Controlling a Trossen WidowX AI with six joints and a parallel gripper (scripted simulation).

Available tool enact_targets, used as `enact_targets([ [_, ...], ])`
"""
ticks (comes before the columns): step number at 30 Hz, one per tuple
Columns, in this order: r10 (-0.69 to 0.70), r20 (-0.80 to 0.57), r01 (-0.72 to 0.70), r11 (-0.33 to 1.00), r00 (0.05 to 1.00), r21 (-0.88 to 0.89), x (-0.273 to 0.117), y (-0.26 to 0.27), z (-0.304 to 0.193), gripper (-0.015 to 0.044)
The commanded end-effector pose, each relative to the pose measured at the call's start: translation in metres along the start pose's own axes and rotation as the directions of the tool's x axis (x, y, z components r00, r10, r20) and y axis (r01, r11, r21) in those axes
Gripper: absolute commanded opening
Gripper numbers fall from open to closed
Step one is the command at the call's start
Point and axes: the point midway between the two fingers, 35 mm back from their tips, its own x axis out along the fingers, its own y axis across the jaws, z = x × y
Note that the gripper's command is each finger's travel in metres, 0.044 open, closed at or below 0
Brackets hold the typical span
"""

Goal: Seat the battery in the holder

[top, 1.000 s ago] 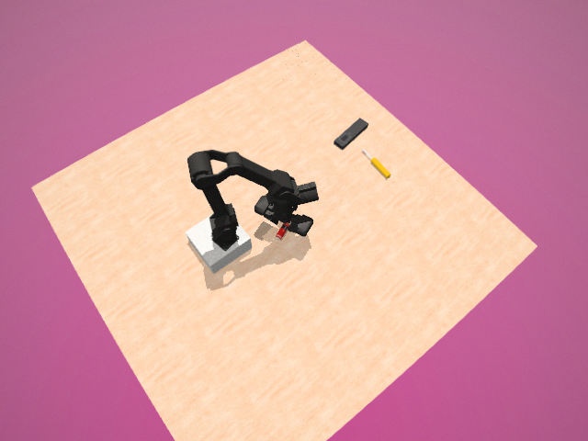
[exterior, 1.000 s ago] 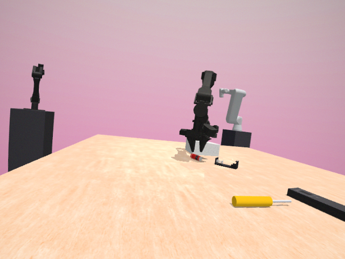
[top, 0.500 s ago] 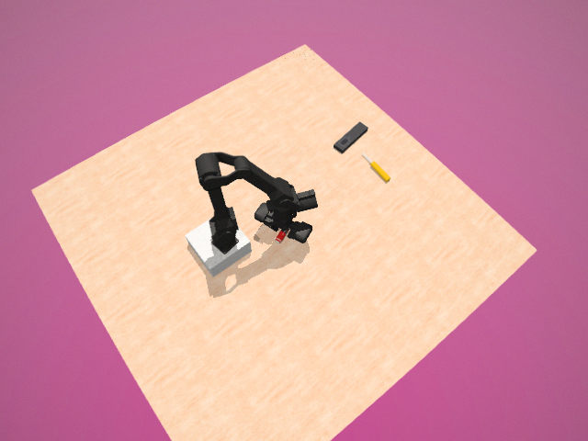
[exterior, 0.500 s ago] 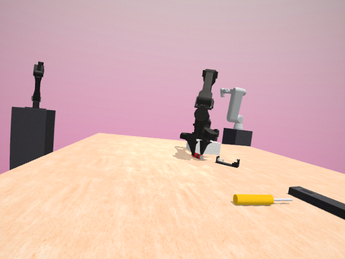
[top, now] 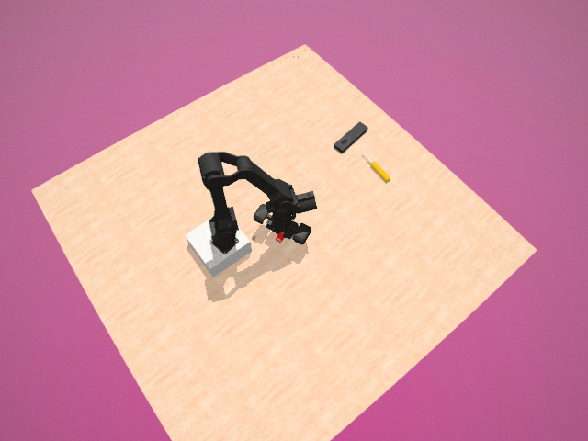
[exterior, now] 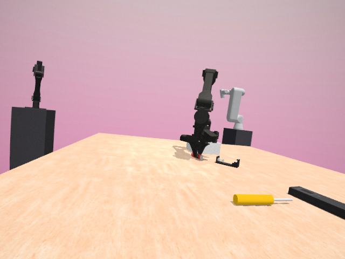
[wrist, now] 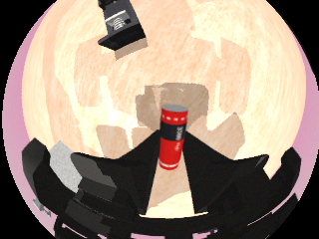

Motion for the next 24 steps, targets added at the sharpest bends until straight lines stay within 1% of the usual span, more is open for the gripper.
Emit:
enact_targets([
  [1, -0.001, -0.008, 0.001, 1.0, 1.0, 0.005, 0.001, 0.0, -0.002, 0.0074],
  [6, -0.001, -0.008, 0.001, 1.0, 1.0, 0.005, -0.003, 0.0, -0.001, 0.007],
  [12, -0.001, -0.007, 0.001, 1.0, 1.0, 0.005, -0.044, 0.0, -0.001, 0.007],
  [16, -0.001, -0.007, 0.002, 1.0, 1.0, 0.011, -0.049, 0.0, -0.001, 0.007],
  [18, -0.002, -0.007, 0.002, 0.998, 1.0, 0.067, -0.05, 0.0, 0.002, 0.007],
  [24, -0.002, -0.007, 0.005, 0.95, 1.0, 0.312, -0.053, 0.002, 0.014, 0.007],
])
